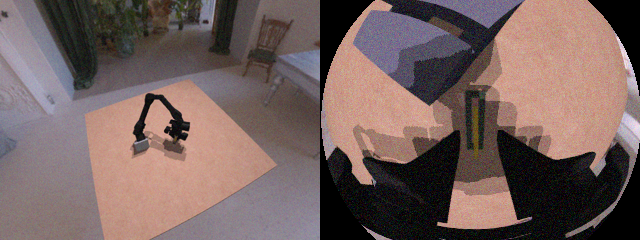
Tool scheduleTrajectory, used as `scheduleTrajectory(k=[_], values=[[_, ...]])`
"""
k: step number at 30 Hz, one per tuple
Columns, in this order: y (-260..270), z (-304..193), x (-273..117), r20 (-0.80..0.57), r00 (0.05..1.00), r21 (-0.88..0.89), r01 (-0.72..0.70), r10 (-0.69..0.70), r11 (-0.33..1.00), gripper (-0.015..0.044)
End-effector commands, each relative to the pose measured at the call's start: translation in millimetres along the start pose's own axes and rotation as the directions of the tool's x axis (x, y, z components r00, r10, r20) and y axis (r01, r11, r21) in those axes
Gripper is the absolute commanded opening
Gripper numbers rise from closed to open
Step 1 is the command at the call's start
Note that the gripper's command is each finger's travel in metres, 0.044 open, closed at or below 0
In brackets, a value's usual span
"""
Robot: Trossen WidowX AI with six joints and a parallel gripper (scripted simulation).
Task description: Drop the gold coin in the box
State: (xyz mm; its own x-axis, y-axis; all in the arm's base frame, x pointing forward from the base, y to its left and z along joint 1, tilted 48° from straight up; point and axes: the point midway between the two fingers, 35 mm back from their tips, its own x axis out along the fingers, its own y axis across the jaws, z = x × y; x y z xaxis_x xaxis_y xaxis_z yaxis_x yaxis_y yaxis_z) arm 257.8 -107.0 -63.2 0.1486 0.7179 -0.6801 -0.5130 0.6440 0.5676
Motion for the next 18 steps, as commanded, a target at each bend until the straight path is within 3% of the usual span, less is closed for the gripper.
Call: scheduleTrajectory(k=[1,10,16,18], values=[[2,-1,7,0.003,1.000,0.007,-0.006,0.006,1.000,0.0161],[3,-1,19,0.004,1.000,0.006,-0.008,0.008,1.000,0.0161],[3,-1,19,0.004,1.000,0.006,-0.008,0.008,1.000,0.0003],[3,-1,19,0.004,1.000,0.006,-0.008,0.008,1.000,0.0000]])
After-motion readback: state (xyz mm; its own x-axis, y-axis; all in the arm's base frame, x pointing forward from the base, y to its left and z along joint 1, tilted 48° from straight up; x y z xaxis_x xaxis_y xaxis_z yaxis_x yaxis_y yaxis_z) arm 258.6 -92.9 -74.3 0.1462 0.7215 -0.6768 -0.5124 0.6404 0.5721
